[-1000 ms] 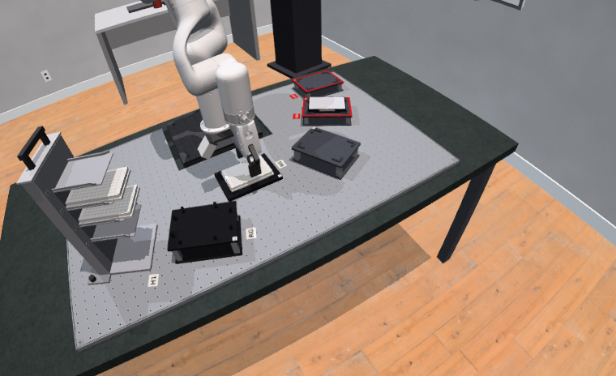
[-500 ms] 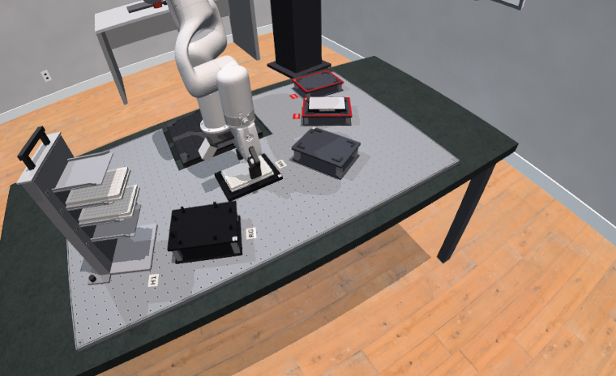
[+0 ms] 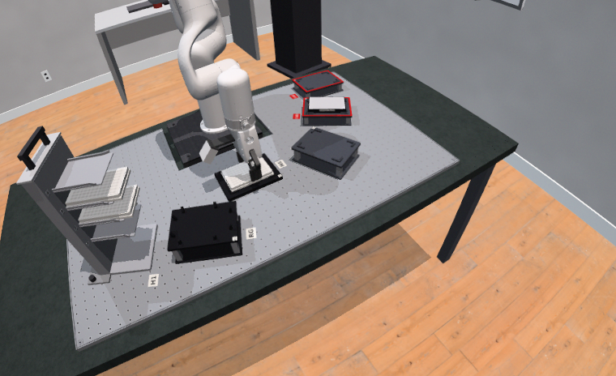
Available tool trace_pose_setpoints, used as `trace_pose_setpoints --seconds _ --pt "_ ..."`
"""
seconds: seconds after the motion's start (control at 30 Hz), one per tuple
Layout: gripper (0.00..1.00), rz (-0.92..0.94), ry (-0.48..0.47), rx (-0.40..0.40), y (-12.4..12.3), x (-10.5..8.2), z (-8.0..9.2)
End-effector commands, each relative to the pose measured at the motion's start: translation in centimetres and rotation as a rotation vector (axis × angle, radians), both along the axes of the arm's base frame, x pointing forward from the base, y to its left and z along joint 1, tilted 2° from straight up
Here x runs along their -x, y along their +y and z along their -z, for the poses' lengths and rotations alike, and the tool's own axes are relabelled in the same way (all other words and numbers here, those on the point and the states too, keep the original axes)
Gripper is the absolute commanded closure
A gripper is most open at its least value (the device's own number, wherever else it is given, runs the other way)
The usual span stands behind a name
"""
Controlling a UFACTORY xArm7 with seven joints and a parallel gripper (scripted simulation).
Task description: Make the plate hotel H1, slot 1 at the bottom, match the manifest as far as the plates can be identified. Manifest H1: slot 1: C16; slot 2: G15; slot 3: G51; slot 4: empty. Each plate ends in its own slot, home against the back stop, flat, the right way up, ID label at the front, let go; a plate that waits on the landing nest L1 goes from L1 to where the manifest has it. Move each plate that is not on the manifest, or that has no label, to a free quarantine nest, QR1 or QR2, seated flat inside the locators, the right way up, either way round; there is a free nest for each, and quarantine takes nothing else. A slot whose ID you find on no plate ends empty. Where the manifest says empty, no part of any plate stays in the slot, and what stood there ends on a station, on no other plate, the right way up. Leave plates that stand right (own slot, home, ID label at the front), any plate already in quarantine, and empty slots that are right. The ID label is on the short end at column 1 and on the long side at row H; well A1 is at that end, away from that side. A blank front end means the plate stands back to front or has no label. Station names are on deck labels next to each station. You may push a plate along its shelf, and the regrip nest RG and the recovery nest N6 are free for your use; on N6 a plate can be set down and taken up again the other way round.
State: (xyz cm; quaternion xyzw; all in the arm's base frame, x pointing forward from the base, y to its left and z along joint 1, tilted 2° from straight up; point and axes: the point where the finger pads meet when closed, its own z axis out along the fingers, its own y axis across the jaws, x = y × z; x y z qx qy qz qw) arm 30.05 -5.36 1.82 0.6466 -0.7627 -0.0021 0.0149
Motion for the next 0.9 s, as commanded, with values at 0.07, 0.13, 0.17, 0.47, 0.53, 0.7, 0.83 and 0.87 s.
trace_pose_setpoints --seconds 0.07,0.13,0.17,0.47,0.53,0.7,0.83,0.87 --pt "0.00 0.000 -0.002 -0.001 -0.01 -0.13 0.27" --pt "0.00 0.000 -0.002 -0.001 -0.01 -0.13 0.33" --pt "0.00 0.000 -0.002 -0.001 -0.01 -0.13 0.33" --pt "0.00 0.000 -0.002 -0.001 -0.01 -0.13 0.33" --pt "0.00 0.000 -0.002 -0.001 -0.01 -0.13 0.33" --pt "0.00 0.000 -0.003 -0.001 -0.01 -0.13 0.33" --pt "1.00 0.000 -0.002 -0.001 -0.01 -0.14 0.28" --pt "1.00 0.000 -0.002 -0.001 -0.01 -0.14 0.28"
